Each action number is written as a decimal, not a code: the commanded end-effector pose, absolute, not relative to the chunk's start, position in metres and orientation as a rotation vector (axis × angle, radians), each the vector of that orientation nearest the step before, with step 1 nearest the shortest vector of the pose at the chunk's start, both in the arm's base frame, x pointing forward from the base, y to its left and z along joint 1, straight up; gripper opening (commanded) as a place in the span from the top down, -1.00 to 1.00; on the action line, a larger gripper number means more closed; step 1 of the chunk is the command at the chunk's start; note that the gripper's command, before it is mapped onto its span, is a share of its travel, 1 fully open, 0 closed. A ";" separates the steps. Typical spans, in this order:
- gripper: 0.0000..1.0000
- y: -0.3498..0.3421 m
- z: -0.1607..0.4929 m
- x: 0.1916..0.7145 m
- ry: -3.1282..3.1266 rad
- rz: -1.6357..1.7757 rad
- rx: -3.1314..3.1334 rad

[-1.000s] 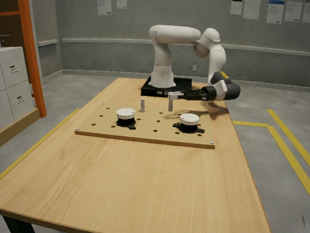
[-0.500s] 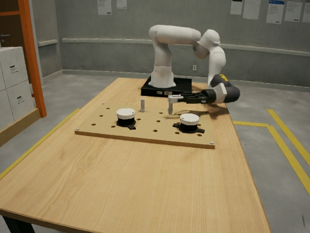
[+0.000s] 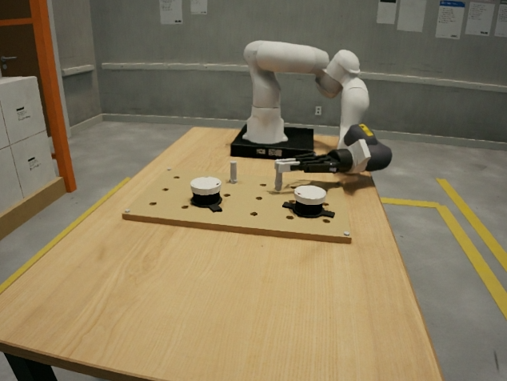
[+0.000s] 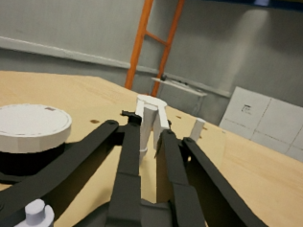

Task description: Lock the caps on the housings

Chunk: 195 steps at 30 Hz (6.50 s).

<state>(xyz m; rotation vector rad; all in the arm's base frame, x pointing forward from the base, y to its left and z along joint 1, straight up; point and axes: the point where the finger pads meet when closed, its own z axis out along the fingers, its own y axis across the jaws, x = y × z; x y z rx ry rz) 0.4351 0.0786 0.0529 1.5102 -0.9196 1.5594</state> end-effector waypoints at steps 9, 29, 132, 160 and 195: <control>0.80 0.076 0.048 0.434 -0.934 1.563 1.500; 0.80 0.076 0.045 0.434 -0.934 1.563 1.500; 0.28 0.104 0.043 0.421 -0.934 1.563 1.500; 0.28 0.121 0.043 0.412 -0.934 1.563 1.500; 0.28 0.121 0.071 0.412 -0.934 1.563 1.500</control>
